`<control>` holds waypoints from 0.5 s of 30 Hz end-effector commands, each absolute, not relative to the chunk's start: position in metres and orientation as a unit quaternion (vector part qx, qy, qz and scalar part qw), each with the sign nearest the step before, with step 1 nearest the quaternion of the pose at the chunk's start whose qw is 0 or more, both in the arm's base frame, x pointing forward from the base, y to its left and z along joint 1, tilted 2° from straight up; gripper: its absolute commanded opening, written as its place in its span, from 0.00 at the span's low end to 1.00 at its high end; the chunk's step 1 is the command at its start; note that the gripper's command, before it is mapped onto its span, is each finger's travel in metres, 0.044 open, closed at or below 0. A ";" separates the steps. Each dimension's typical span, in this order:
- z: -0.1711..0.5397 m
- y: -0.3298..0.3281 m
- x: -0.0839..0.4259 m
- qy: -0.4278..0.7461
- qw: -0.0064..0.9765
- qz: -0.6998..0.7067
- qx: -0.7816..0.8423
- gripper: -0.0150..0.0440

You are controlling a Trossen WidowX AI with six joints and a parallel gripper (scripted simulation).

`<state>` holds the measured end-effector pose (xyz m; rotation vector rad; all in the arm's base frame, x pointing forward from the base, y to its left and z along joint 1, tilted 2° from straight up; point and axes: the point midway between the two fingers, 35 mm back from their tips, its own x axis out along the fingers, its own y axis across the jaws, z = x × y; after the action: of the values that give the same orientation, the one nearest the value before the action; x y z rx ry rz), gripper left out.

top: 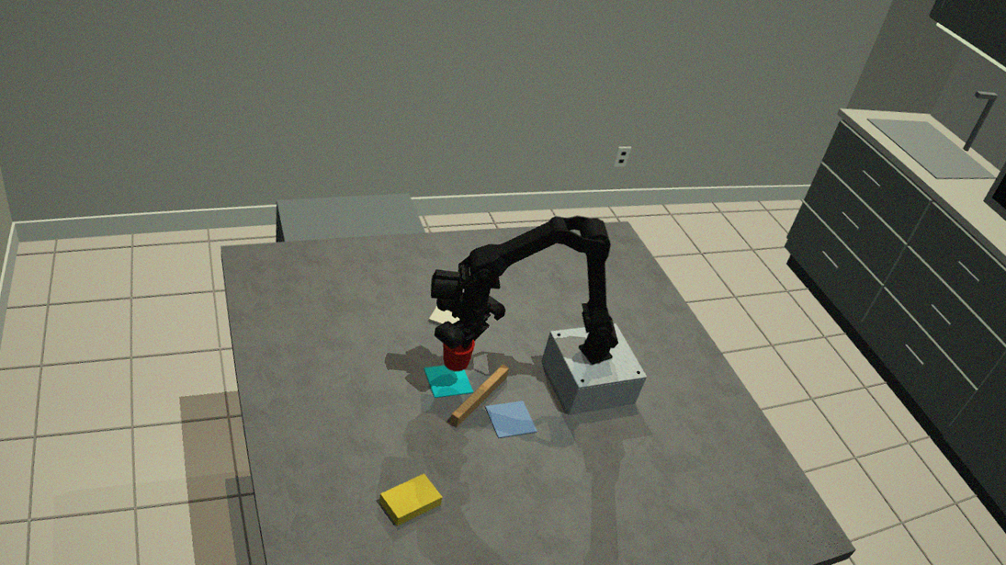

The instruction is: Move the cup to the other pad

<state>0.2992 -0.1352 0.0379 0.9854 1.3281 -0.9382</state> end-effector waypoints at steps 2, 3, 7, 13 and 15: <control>0.038 -0.138 0.303 0.567 0.584 -0.399 0.423 0.25; 0.037 -0.138 0.303 0.567 0.584 -0.399 0.423 0.25; 0.029 -0.138 0.304 0.567 0.584 -0.399 0.423 0.25; 0.018 -0.138 0.305 0.567 0.584 -0.399 0.423 0.25; 0.014 -0.138 0.305 0.567 0.584 -0.399 0.423 0.25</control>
<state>0.3070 -0.1397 0.0219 0.9852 1.3110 -0.9327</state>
